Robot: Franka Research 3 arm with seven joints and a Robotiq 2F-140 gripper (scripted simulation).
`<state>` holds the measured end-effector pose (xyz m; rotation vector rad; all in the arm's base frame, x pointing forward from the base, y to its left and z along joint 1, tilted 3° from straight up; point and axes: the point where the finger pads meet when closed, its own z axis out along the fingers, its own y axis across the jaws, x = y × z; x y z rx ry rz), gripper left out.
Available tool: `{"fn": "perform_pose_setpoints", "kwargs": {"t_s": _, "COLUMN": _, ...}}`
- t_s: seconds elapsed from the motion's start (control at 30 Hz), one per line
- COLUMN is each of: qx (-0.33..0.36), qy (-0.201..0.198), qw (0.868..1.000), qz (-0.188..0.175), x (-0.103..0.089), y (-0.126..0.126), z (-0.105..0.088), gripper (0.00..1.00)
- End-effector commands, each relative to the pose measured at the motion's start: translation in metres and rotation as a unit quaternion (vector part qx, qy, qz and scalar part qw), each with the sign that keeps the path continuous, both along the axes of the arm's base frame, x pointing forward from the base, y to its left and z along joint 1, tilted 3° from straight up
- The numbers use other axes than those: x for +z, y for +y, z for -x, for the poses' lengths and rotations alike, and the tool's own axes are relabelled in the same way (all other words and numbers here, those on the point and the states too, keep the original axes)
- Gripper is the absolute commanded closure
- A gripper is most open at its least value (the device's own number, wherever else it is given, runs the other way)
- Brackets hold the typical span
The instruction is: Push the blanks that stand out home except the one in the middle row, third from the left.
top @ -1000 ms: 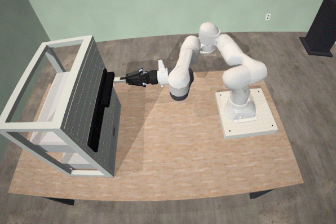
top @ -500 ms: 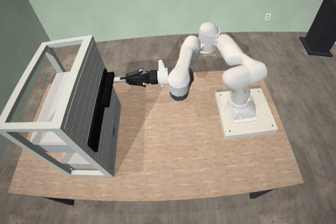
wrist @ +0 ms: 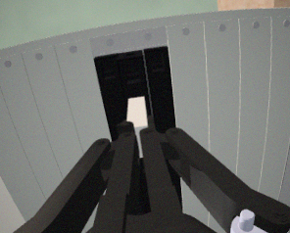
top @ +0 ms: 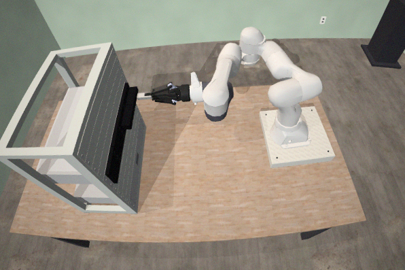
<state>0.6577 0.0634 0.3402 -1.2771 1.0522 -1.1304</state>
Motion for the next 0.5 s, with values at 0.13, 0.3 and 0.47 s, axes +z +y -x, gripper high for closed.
{"fn": "perform_pose_setpoints", "kwargs": {"t_s": 0.13, "qx": 0.001, "qy": 0.0, "qw": 1.0, "qz": 0.0, "x": 0.0005, "y": 0.0004, "z": 0.0003, "gripper": 1.0}}
{"fn": "perform_pose_setpoints", "kwargs": {"t_s": 0.3, "qx": 0.001, "qy": 0.0, "qw": 1.0, "qz": 0.0, "x": 0.0007, "y": 0.0012, "z": 0.0008, "gripper": 1.0}}
{"fn": "perform_pose_setpoints", "kwargs": {"t_s": 0.47, "qx": 0.001, "qy": 0.0, "qw": 1.0, "qz": 0.0, "x": 0.0008, "y": 0.0019, "z": 0.0011, "gripper": 1.0}}
